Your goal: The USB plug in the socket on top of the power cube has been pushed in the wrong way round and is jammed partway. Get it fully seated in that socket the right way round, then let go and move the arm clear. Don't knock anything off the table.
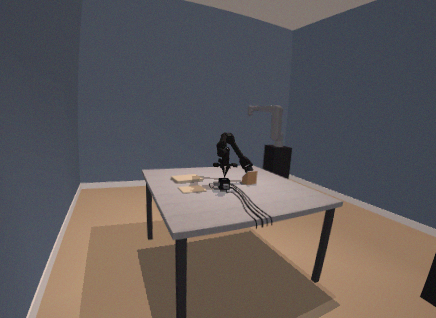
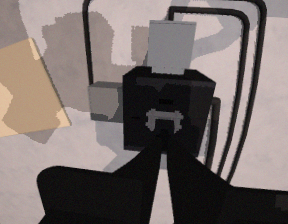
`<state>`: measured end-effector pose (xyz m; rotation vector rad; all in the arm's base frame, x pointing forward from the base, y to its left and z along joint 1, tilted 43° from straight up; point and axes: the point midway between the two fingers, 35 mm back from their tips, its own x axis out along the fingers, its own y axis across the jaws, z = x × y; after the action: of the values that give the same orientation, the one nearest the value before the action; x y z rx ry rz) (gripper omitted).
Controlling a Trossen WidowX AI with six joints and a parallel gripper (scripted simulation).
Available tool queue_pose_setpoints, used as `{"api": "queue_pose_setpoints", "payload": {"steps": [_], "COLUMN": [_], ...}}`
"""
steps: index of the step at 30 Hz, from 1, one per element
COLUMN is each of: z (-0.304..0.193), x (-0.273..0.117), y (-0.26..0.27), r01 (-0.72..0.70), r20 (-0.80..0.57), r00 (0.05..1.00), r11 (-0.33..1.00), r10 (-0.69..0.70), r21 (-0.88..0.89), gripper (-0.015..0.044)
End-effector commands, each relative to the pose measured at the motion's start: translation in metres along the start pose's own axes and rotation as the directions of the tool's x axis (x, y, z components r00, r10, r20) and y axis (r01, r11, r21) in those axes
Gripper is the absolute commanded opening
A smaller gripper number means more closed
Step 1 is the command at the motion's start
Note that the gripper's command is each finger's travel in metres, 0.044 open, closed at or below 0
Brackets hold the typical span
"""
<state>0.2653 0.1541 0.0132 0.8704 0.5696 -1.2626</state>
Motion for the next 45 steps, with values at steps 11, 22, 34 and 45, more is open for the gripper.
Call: {"api": "queue_pose_setpoints", "payload": {"steps": [11, 22, 34, 45], "z": [0.0015, 0.0015, -0.0004, -0.0004], "x": [0.0031, 0.0031, 0.0004, 0.0004], "y": [0.0007, 0.0007, 0.0001, 0.0001], "r01": [0.002, 0.002, -0.001, -0.001], "r20": [0.006, 0.006, -0.001, -0.001], "r00": [1.0, 1.0, 1.0, 1.0], "r11": [1.0, 1.0, 1.0, 1.0], "r10": [-0.002, -0.002, 0.001, 0.001], "r21": [0.001, 0.001, 0.0, 0.0], "gripper": [0.0, 0.0, 0.0053, 0.0095]}}
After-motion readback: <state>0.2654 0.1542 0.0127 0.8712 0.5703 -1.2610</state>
